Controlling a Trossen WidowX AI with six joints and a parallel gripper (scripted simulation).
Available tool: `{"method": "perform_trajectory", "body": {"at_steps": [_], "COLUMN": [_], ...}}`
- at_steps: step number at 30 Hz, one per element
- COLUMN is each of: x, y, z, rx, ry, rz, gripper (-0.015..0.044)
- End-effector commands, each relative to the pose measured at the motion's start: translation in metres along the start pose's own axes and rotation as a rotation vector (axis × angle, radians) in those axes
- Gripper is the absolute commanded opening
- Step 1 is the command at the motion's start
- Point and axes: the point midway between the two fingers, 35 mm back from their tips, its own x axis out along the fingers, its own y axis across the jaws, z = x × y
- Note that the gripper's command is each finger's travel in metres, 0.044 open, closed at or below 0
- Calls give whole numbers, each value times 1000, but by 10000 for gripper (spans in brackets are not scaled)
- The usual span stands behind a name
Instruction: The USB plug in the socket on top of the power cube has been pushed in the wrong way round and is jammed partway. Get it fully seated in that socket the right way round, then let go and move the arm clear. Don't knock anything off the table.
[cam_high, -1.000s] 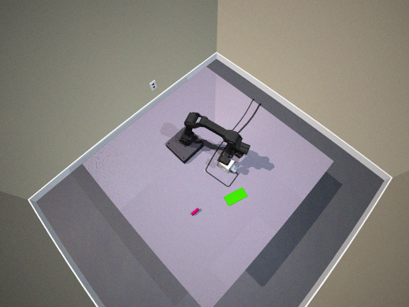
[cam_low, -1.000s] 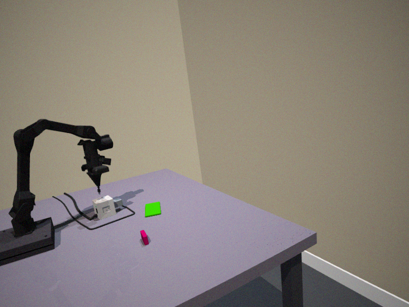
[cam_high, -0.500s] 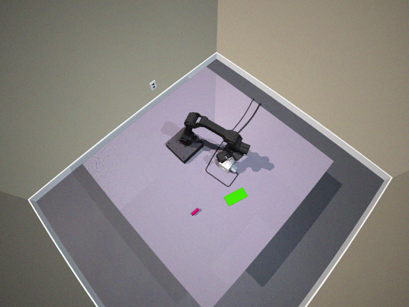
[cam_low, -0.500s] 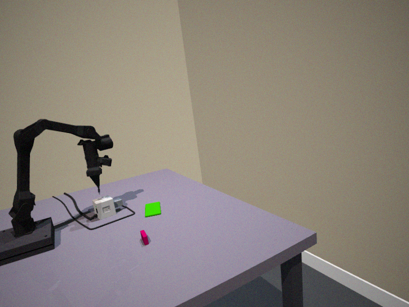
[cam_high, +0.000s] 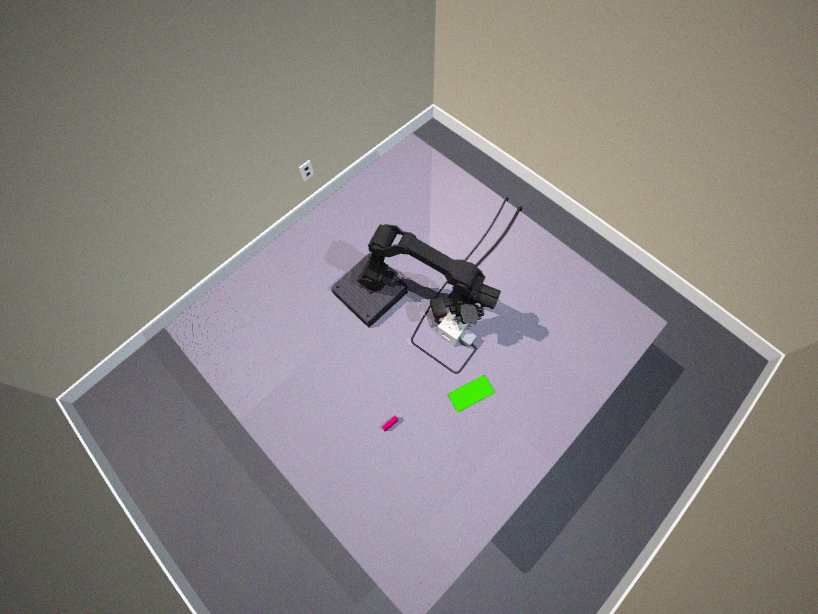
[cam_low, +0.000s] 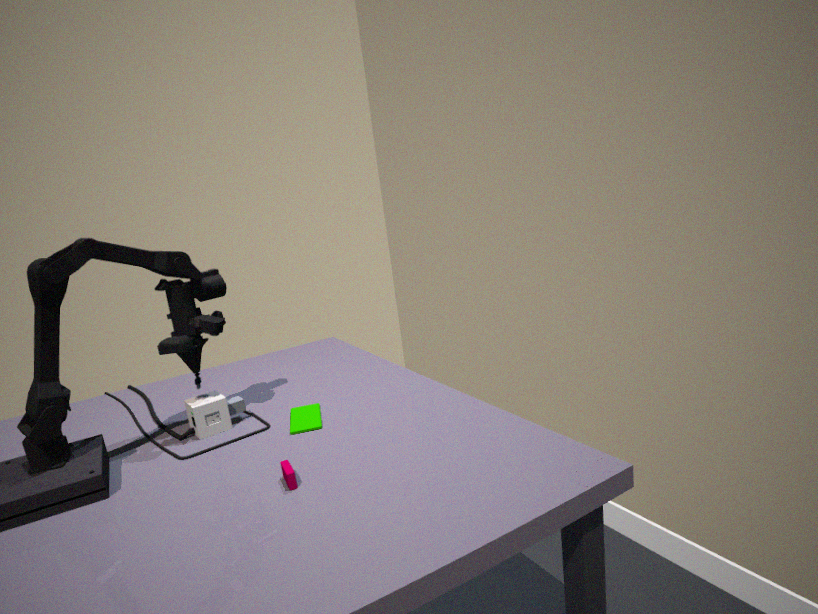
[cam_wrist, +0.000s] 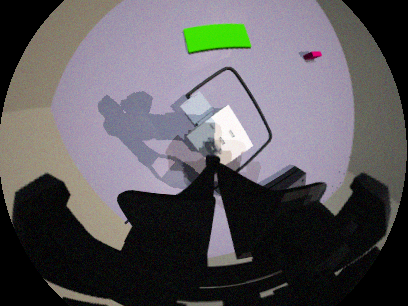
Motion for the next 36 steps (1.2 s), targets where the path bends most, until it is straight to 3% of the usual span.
{"method": "perform_trajectory", "body": {"at_steps": [1,28,36], "x": [0,0,0], "y": [0,0,0], "z": [0,0,0], "rx": [111,813,831], "ry": [-1,0,0], "rz": [0,0,0], "gripper": [0,0,0]}}
